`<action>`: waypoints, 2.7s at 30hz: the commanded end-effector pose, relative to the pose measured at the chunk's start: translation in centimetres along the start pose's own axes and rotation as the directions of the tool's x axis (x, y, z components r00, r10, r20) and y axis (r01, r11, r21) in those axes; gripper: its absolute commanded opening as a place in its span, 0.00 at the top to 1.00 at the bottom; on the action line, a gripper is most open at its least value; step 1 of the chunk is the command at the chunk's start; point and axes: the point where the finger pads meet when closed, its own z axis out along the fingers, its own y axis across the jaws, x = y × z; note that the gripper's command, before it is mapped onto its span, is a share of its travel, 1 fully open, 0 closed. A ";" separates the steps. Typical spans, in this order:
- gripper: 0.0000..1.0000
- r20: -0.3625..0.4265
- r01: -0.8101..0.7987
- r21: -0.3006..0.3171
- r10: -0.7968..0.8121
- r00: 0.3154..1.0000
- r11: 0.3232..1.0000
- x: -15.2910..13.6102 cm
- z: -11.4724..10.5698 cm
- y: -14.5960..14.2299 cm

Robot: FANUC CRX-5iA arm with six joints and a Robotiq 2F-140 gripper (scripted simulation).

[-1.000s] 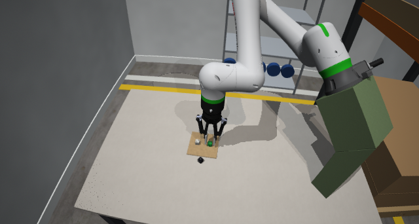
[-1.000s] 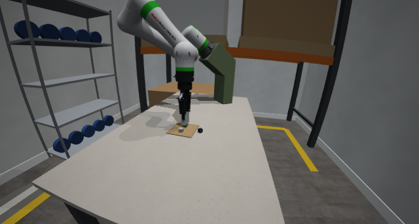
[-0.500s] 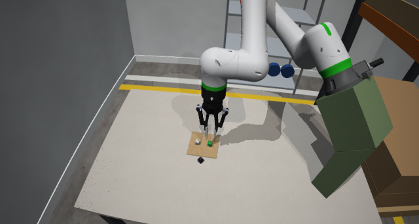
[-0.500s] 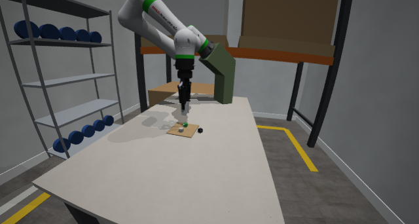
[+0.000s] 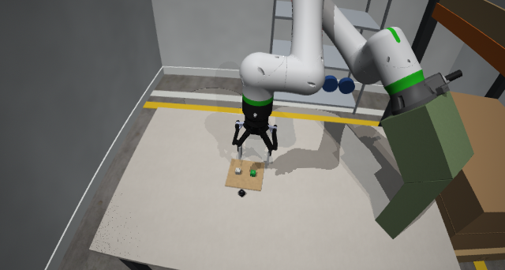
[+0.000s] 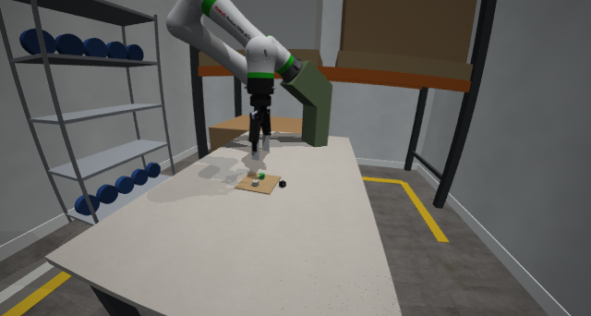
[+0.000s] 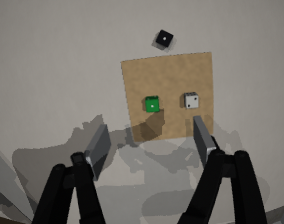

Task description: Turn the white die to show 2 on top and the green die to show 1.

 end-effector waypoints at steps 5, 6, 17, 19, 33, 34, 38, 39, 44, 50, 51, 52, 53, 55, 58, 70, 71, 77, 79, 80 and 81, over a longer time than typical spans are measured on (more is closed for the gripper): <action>0.00 0.000 0.000 0.000 0.000 1.000 1.000 0.0 0.0 0.0; 0.00 0.000 0.000 0.000 0.000 1.000 1.000 0.0 0.0 0.0; 0.00 0.000 0.000 0.000 0.000 1.000 1.000 0.0 -0.3 0.0; 0.00 0.000 0.000 0.000 0.000 1.000 1.000 0.0 -0.6 0.0; 0.00 0.000 0.000 0.000 0.000 1.000 1.000 0.0 -5.2 0.0; 0.00 0.000 0.000 0.000 0.000 1.000 1.000 0.0 -5.6 0.0; 0.00 0.000 0.000 0.000 0.000 1.000 1.000 0.0 -6.7 0.0; 0.00 0.000 0.000 0.000 0.000 1.000 1.000 0.0 -6.8 0.0; 0.00 0.000 0.000 0.000 0.000 1.000 1.000 0.0 -7.1 0.0; 0.00 0.000 0.000 0.000 0.000 1.000 1.000 0.0 -7.1 0.0; 0.00 0.000 0.000 0.000 0.000 1.000 1.000 0.0 -7.1 0.0; 0.00 0.000 0.000 0.000 0.000 1.000 1.000 0.0 -7.1 0.0; 0.00 0.000 0.000 0.000 0.000 1.000 1.000 0.0 -7.1 0.0; 0.00 0.000 0.000 0.000 0.000 1.000 1.000 0.0 -7.1 0.0; 0.00 0.000 0.000 0.000 0.000 1.000 1.000 0.0 -7.1 0.0; 0.00 0.000 0.000 0.000 0.000 1.000 1.000 0.0 -7.1 0.0; 0.00 0.000 0.000 0.000 0.000 1.000 1.000 0.0 -7.1 0.0; 0.00 0.000 0.000 0.000 0.000 1.000 1.000 0.0 -7.1 0.0; 0.00 0.000 0.000 0.000 0.000 1.000 1.000 0.0 -7.1 0.0; 0.00 0.000 0.000 0.000 0.000 1.000 1.000 0.0 -7.1 0.0; 0.00 0.000 0.000 0.000 0.000 1.000 1.000 0.0 -7.1 0.0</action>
